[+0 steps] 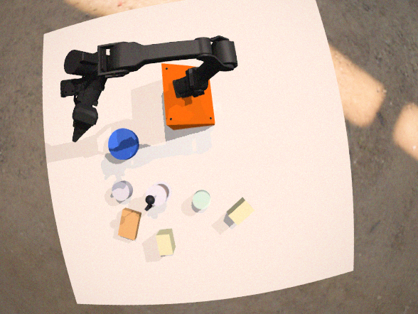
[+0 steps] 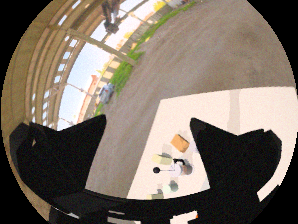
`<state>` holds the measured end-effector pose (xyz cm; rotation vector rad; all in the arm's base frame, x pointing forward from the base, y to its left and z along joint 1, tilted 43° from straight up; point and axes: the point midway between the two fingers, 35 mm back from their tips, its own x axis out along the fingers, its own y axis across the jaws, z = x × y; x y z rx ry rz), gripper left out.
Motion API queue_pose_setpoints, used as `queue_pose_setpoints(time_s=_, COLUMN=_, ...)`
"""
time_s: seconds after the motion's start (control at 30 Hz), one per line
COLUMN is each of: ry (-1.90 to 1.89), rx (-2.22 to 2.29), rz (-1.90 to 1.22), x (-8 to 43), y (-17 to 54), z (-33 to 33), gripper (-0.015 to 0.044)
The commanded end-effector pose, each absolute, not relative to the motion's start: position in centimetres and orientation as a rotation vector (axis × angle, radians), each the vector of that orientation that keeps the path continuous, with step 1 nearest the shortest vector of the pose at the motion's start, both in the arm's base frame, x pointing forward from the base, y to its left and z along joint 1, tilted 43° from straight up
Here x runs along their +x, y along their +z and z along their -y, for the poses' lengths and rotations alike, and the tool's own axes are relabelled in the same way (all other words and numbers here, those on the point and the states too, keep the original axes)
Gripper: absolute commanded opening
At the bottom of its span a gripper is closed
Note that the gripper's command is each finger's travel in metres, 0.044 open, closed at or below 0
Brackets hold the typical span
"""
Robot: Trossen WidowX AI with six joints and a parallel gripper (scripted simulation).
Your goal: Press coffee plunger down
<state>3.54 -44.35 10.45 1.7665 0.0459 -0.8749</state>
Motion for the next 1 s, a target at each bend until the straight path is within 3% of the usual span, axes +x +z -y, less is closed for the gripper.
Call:
queue_pose_setpoints(time_s=0.0, ry=-0.759, rx=1.543, rz=-0.218, x=10.1, y=10.1, z=41.4, gripper=0.0440)
queue_pose_setpoints(time_s=0.4, ry=-0.334, rx=0.888, rz=-0.527, x=24.3, y=8.3, z=27.8, gripper=0.0440)
queue_pose_setpoints(time_s=0.97, ry=-0.306, rx=0.854, rz=-0.533, x=26.3, y=3.7, z=23.4, gripper=0.0440)
